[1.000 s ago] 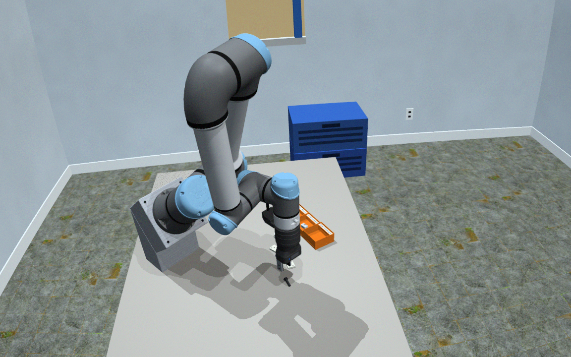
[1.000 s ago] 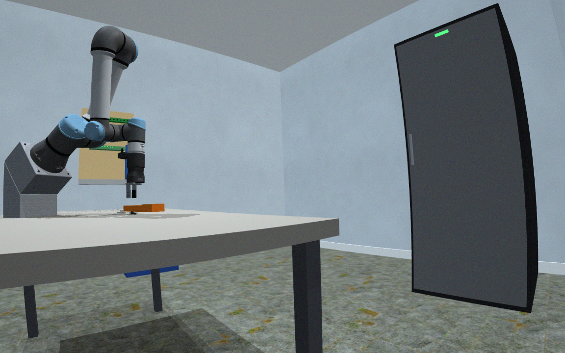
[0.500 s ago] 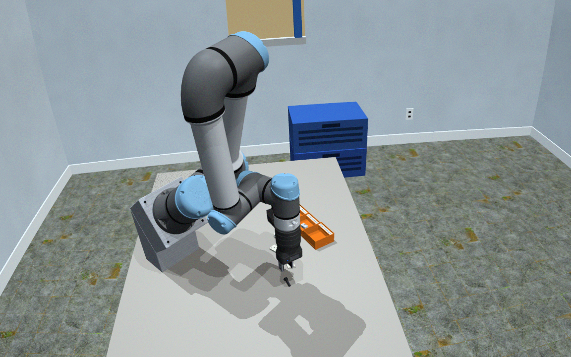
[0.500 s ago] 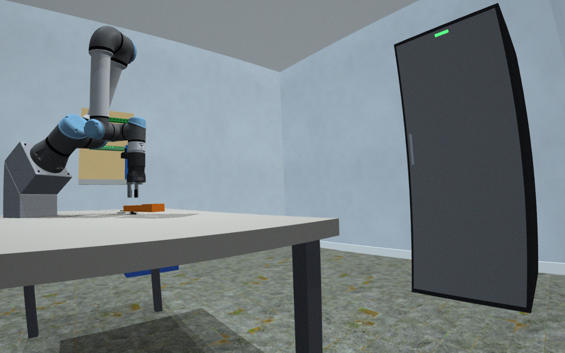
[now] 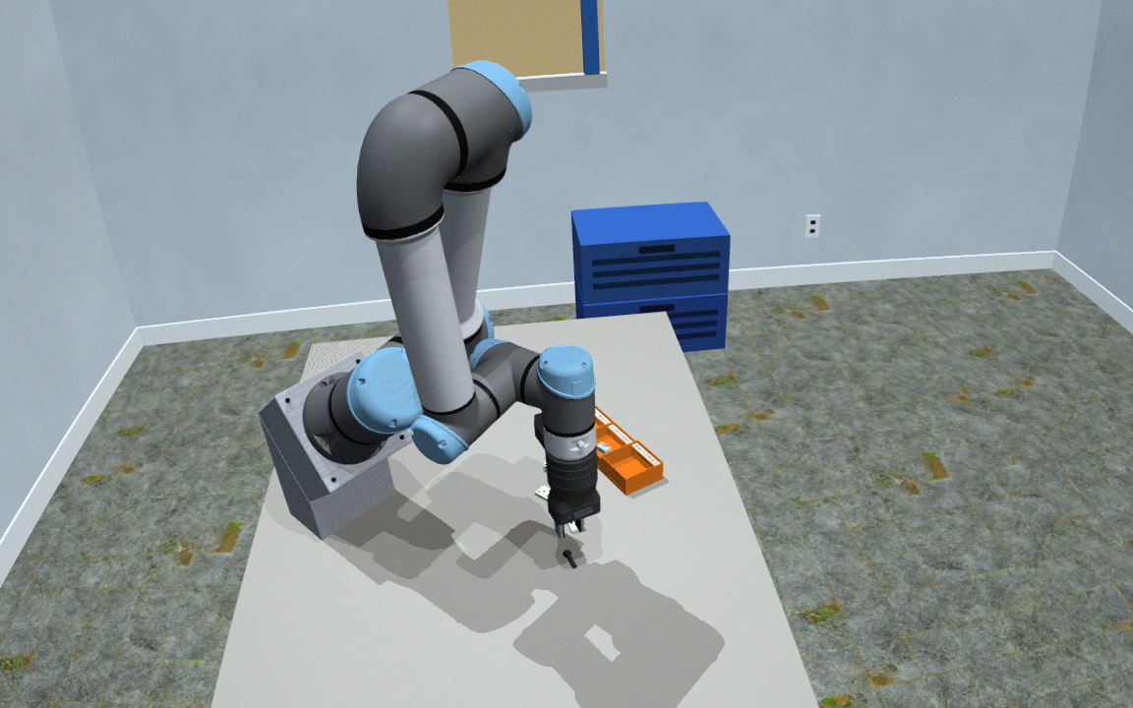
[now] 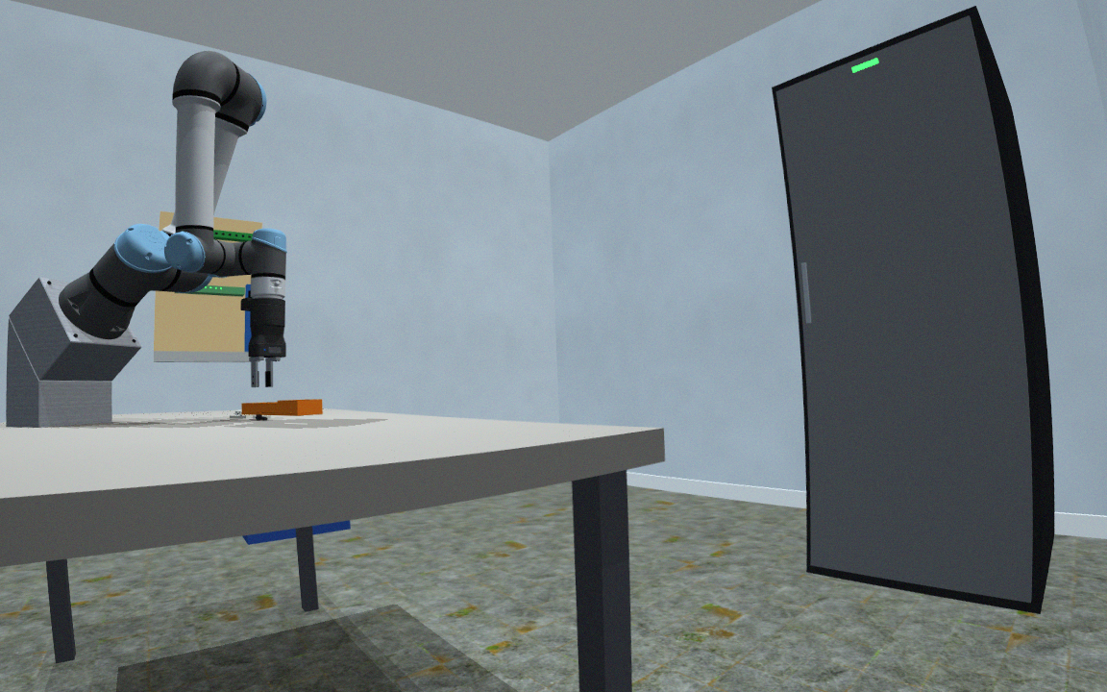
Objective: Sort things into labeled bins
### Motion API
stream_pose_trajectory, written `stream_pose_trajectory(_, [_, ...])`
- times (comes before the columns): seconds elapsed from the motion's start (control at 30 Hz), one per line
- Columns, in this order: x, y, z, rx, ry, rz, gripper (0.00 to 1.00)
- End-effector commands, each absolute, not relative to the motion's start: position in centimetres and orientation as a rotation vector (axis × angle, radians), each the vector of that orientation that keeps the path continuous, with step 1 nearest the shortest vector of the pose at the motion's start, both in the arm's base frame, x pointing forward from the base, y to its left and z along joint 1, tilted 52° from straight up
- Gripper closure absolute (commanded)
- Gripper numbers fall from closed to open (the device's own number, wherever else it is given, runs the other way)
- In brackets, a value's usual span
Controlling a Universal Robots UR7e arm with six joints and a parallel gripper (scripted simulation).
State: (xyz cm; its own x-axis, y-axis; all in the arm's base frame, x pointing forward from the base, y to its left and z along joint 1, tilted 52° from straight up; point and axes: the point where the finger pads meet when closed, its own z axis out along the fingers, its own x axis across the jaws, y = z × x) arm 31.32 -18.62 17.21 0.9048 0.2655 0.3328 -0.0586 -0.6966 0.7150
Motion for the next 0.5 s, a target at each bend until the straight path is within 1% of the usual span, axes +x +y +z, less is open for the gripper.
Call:
stream_pose_trajectory(0.0, [31.23,-18.51,17.07,2.286,0.143,0.537,0.38])
stream_pose_trajectory(0.47, [31.18,-18.55,17.07,2.285,0.144,0.538,0.38])
